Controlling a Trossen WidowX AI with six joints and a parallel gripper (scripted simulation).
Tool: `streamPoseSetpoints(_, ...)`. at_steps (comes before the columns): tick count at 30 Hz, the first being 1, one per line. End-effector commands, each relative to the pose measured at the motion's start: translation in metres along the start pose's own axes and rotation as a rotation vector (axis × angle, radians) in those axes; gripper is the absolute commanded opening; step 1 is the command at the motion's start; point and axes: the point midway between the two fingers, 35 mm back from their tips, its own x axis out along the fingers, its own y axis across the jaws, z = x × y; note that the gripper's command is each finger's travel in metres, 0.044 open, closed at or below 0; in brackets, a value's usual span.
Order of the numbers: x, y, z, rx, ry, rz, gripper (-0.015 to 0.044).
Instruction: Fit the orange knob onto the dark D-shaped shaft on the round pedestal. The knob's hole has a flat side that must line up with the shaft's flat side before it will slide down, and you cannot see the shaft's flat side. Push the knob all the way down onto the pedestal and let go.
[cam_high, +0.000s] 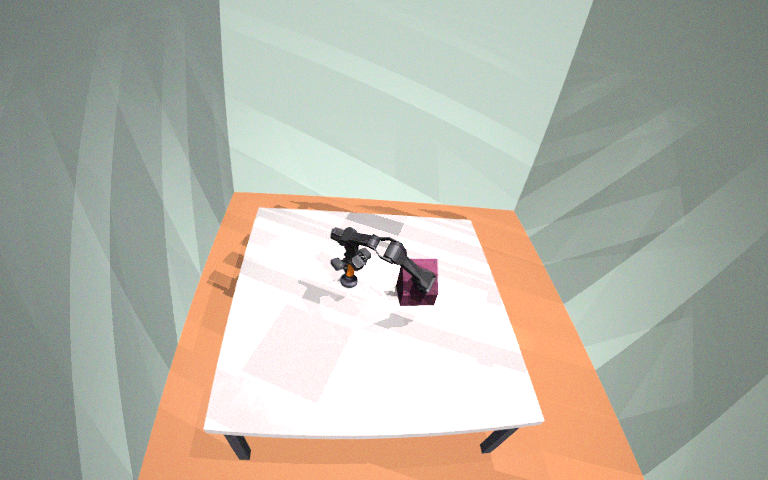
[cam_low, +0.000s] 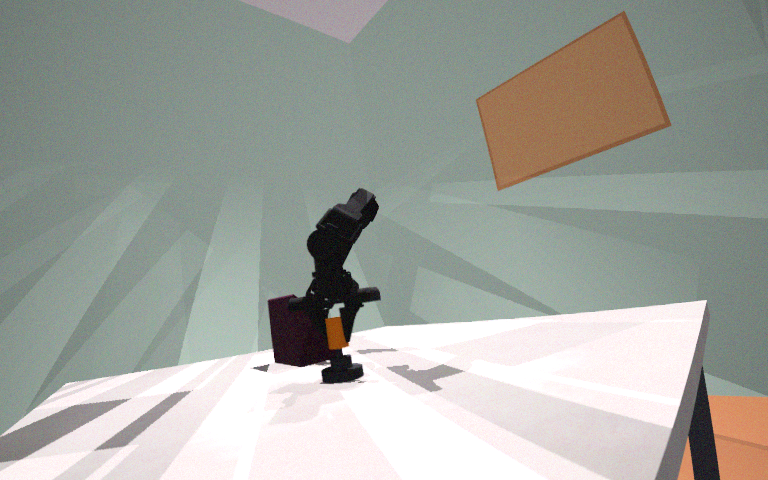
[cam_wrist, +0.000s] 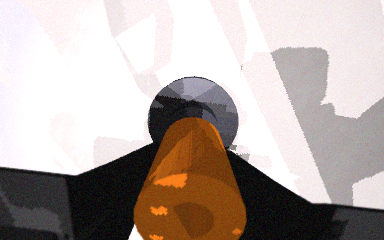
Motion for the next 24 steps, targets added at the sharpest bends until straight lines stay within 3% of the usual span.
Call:
streamPoseSetpoints(1,-0.004,-0.0002,0.0007,-0.028,0.004,-0.004,0.0)
streamPoseSetpoints(7,-0.0049,0.001,0.0043,-0.211,0.004,-0.003,0.0)
streamPoseSetpoints(24,-0.0008,-0.0003,-0.0001,-0.211,0.004,-0.004,0.0)
